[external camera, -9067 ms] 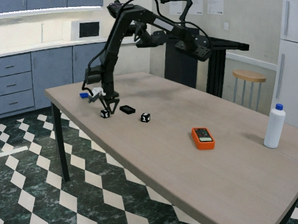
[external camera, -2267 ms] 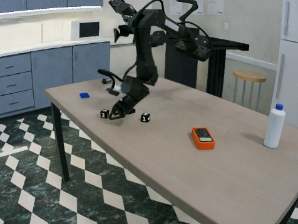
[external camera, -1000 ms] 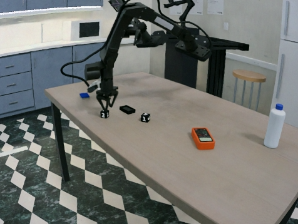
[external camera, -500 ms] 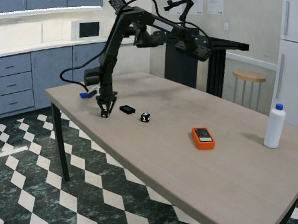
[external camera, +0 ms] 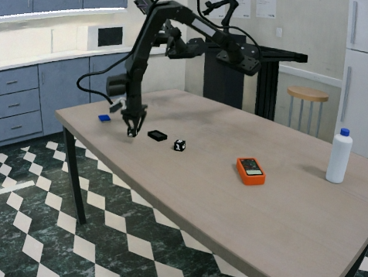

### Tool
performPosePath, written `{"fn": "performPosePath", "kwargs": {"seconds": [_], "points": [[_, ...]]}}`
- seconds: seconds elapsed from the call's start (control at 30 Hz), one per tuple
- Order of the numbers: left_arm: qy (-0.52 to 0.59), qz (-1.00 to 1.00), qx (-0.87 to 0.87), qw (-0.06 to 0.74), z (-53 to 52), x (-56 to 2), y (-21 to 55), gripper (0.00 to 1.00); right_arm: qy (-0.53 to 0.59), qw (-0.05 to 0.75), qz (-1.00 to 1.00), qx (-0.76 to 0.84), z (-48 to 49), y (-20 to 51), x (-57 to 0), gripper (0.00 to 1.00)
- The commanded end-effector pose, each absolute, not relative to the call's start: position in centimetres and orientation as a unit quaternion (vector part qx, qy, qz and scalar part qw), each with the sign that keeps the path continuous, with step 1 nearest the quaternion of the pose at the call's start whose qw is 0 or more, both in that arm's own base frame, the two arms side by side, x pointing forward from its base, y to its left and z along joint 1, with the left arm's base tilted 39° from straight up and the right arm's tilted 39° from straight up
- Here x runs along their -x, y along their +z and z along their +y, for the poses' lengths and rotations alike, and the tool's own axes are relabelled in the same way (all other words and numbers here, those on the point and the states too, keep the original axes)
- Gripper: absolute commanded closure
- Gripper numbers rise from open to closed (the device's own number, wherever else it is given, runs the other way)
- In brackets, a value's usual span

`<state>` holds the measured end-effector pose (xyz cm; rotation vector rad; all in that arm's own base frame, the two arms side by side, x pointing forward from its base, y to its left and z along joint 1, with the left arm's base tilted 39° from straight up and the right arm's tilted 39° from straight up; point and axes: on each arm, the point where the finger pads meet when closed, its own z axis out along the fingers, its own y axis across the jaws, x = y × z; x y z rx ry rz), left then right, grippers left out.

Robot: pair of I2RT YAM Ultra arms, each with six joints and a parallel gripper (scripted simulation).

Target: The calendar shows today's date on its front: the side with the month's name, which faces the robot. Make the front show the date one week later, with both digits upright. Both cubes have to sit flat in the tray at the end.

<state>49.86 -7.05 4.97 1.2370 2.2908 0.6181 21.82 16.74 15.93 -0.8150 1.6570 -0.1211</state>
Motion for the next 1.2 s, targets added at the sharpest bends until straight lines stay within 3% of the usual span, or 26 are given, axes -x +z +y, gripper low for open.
{"fn": "performPosePath", "kwargs": {"seconds": [0.0,0.2,0.57,0.93,1.17], "points": [[0.229,0.823,-0.446,0.266,-9.1,-48.8,8.6,0.73,-0.041,0.609,0.71,0.35,17.2,16.4,-21.6,0.0],[0.252,0.79,-0.492,0.266,-9.7,-46.3,7.6,0.73,-0.042,0.608,0.711,0.351,17.2,16.2,-21.6,0.0],[0.297,0.677,-0.647,0.188,-10.1,-43.0,2.0,0.73,-0.041,0.569,0.696,0.435,18.2,15.3,-21.2,0.0],[0.29,0.642,-0.691,0.161,-10.5,-40.9,-0.7,0.73,-0.037,0.449,0.647,0.615,16.5,12.6,-22.0,0.0],[0.293,0.643,-0.688,0.164,-10.2,-42.0,-1.2,0.73,-0.017,0.424,0.638,0.643,14.6,12.8,-22.8,0.0]]}}
